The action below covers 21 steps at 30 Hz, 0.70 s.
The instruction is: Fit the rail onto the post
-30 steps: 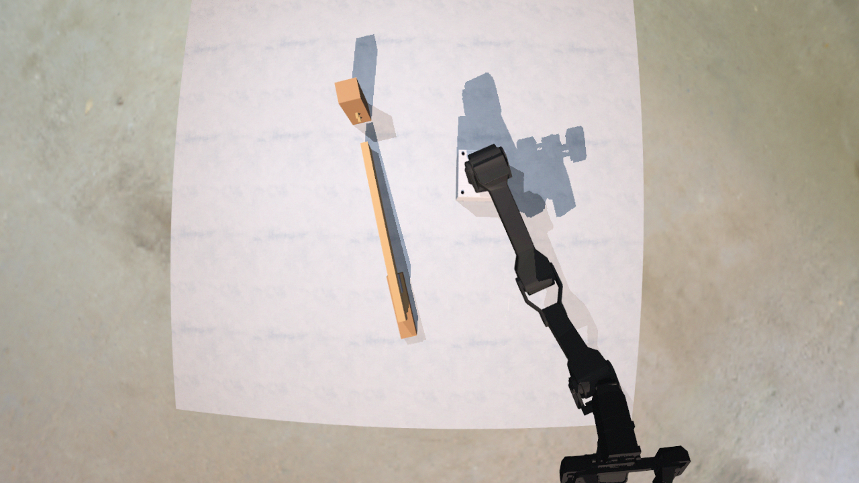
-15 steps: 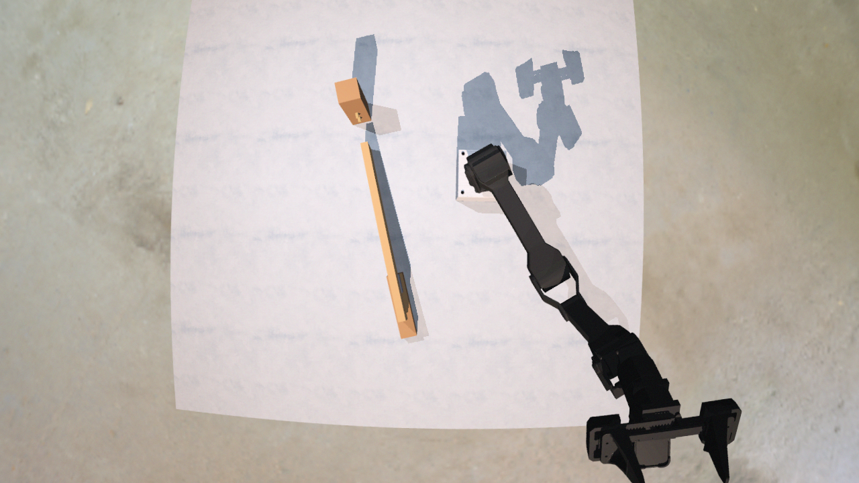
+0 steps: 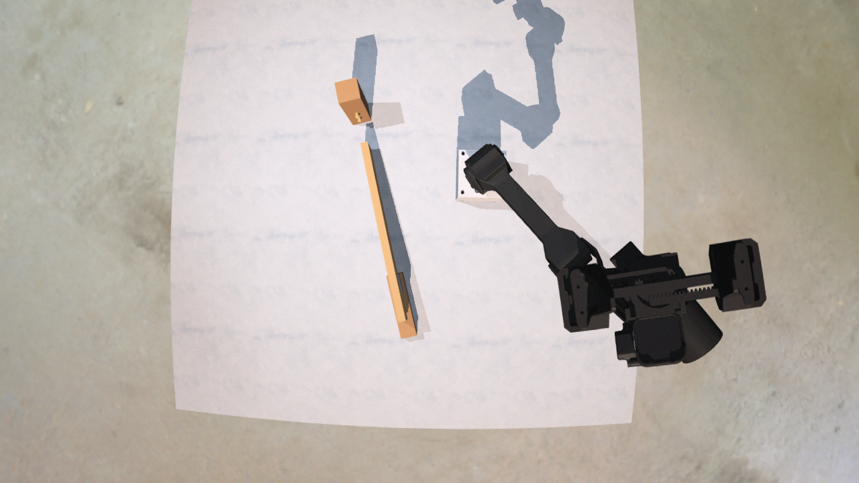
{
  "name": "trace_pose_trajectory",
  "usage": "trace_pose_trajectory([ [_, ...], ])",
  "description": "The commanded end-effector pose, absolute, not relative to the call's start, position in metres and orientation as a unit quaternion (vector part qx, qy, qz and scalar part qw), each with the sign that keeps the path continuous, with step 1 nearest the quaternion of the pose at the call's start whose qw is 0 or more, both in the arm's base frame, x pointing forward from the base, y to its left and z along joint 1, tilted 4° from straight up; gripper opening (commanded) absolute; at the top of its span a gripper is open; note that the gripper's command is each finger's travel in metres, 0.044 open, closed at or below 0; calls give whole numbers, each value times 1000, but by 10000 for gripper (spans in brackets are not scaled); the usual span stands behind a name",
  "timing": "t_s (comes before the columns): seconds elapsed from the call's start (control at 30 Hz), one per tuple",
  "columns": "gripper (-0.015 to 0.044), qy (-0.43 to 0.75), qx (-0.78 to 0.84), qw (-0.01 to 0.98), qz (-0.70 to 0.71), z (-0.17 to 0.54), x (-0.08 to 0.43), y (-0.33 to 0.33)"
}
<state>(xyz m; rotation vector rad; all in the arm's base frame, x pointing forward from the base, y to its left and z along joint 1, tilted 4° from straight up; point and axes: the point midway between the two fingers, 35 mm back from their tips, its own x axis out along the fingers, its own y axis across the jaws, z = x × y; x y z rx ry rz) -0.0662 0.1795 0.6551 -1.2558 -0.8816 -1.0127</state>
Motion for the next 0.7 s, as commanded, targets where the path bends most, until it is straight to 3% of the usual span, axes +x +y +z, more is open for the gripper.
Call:
trace_pose_trajectory([
  [0.0,440,-318,-527,655,-440,659,-35,111],
  [0.33,440,-176,-486,753,-407,634,48,-16],
  [0.67,440,-15,-485,813,-322,563,149,-103],
])
